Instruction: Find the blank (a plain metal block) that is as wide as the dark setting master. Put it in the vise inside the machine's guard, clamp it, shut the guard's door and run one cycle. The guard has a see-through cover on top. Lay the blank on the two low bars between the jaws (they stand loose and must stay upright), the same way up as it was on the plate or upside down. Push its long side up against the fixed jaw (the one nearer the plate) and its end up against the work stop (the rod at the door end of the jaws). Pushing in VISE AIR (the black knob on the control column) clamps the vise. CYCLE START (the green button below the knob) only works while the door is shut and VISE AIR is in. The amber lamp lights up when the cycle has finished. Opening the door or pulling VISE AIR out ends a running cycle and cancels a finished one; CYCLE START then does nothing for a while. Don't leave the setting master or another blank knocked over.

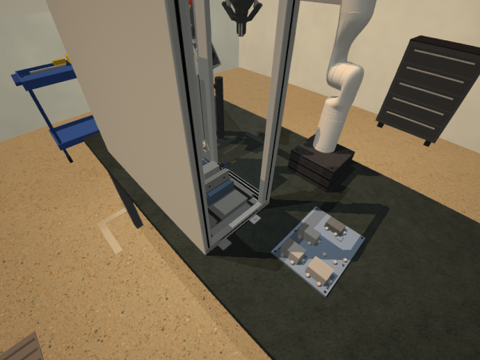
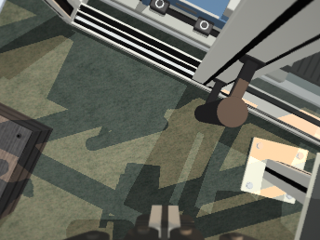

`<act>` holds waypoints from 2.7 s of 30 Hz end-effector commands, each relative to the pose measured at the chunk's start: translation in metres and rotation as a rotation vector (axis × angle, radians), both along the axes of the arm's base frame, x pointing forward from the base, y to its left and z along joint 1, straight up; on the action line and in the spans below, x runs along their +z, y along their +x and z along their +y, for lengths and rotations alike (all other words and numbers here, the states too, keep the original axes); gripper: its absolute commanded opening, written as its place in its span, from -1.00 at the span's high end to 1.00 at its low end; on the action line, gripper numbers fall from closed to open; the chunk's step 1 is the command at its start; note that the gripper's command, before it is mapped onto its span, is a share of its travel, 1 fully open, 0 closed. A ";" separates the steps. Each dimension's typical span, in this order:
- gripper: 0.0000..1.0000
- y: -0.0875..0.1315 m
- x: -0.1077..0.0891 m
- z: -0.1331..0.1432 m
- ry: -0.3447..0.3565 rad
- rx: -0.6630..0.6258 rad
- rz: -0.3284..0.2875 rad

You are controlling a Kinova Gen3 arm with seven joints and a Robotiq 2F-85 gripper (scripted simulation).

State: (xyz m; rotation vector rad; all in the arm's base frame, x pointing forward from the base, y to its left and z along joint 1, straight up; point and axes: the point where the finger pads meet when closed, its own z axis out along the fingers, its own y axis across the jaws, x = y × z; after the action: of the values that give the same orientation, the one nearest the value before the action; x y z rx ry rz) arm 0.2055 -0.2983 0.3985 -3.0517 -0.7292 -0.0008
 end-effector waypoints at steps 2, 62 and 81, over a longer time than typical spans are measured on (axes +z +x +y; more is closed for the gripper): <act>0.80 0.000 0.000 0.000 -0.001 0.046 -0.001; 0.80 0.000 0.000 0.000 0.000 0.897 -0.004; 0.80 0.000 0.000 0.000 0.000 1.127 -0.005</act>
State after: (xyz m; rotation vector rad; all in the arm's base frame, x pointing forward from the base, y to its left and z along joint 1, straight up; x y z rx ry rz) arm 0.2054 -0.2983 0.3985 -2.2001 -2.2397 -0.0013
